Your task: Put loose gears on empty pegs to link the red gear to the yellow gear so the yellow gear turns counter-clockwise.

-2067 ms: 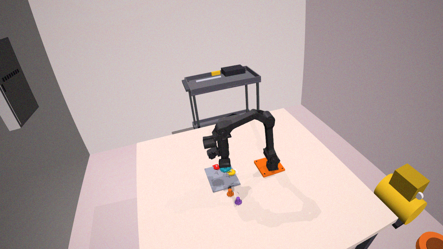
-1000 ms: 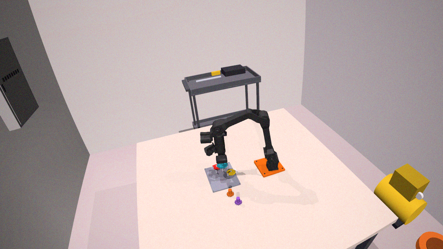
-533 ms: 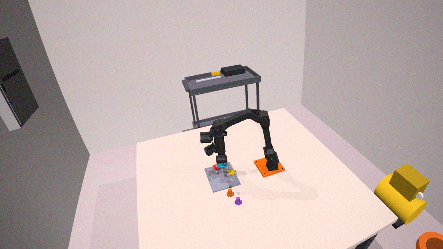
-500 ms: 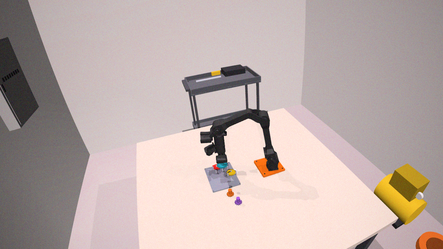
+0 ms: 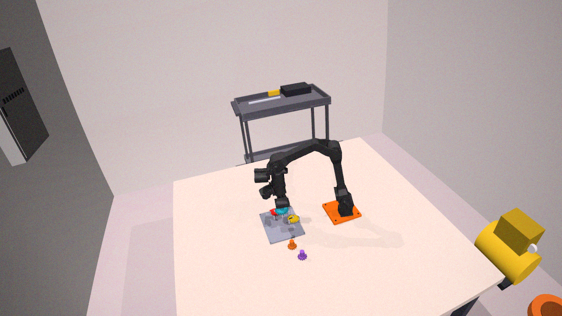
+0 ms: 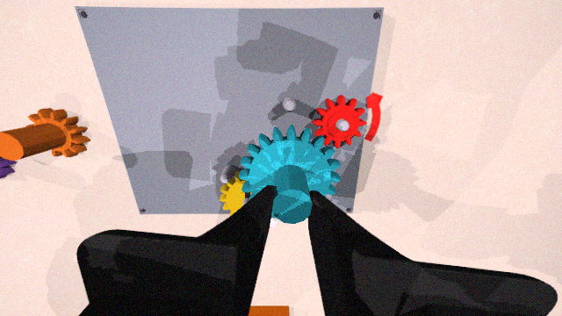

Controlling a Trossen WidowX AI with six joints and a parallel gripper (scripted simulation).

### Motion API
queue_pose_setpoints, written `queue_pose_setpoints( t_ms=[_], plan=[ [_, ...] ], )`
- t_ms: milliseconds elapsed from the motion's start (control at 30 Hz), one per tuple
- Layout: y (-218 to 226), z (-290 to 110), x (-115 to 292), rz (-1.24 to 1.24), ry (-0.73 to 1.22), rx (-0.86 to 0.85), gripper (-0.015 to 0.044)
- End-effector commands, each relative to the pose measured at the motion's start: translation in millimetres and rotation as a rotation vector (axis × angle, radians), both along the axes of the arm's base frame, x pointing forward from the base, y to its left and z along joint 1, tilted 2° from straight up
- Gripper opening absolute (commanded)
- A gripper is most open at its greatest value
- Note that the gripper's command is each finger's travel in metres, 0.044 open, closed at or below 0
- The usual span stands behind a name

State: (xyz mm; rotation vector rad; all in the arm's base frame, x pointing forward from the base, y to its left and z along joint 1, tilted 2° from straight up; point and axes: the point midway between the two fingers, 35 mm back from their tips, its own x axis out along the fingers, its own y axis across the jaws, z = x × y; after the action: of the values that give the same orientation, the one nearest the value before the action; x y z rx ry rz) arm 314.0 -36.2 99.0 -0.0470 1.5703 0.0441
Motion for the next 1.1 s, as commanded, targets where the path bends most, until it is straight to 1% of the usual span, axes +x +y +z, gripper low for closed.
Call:
queue_pose_setpoints(
  t_ms=[0,333,667,867,1067],
  plan=[
    [0.6,-5.6,-0.5,0.044,0.000,0.004,0.0000],
    [0.1,-20.2,0.1,0.035,0.000,0.004,0.0000],
    [0.8,-35.6,-0.2,-0.120,0.000,0.004,0.0000],
    [-0.1,-35.5,-0.6,-0.223,0.000,0.004,0.0000],
    [0.0,-37.4,0.3,-0.191,0.000,0.004,0.0000]
  ],
)
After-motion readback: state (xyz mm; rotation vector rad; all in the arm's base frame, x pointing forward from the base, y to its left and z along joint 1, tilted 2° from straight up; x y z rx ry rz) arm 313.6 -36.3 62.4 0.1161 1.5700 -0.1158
